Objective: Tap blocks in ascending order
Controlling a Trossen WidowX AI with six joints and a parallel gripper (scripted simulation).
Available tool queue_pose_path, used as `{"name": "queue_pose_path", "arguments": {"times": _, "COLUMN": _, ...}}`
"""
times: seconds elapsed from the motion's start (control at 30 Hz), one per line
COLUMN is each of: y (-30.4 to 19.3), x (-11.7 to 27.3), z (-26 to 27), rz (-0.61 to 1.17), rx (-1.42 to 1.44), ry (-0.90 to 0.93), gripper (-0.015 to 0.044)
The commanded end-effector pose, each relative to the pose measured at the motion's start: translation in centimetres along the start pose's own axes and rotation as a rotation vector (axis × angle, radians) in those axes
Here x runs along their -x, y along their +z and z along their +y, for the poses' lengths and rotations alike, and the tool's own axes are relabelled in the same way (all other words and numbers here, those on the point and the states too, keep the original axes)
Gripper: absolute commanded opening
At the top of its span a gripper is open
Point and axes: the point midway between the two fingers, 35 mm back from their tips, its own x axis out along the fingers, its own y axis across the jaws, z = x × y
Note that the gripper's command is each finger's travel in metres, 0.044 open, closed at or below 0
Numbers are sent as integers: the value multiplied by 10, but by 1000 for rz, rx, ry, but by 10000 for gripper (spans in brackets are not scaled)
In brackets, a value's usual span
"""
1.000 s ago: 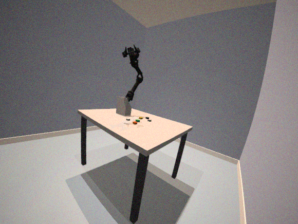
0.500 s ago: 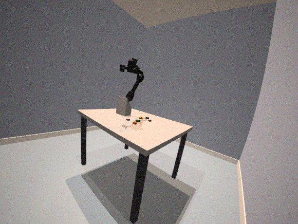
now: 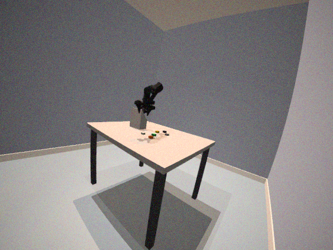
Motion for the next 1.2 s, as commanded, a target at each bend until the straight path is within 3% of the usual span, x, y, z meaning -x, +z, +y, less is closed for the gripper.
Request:
{"name": "queue_pose_path", "arguments": {"times": 0.0, "y": -48, "x": -37, "z": 43, "rz": 202, "rx": 164, "ry": 193, "gripper": 400}}
{"name": "queue_pose_path", "arguments": {"times": 0.1, "y": -64, "x": -45, "z": 57, "rz": 260, "rx": 215, "ry": 260, "gripper": 400}}
{"name": "queue_pose_path", "arguments": {"times": 0.9, "y": -62, "x": -45, "z": 59, "rz": 260, "rx": 214, "ry": 259, "gripper": 400}}
{"name": "queue_pose_path", "arguments": {"times": 1.17, "y": -12, "x": -37, "z": 157, "rz": 260, "rx": 215, "ry": 266, "gripper": 400}}
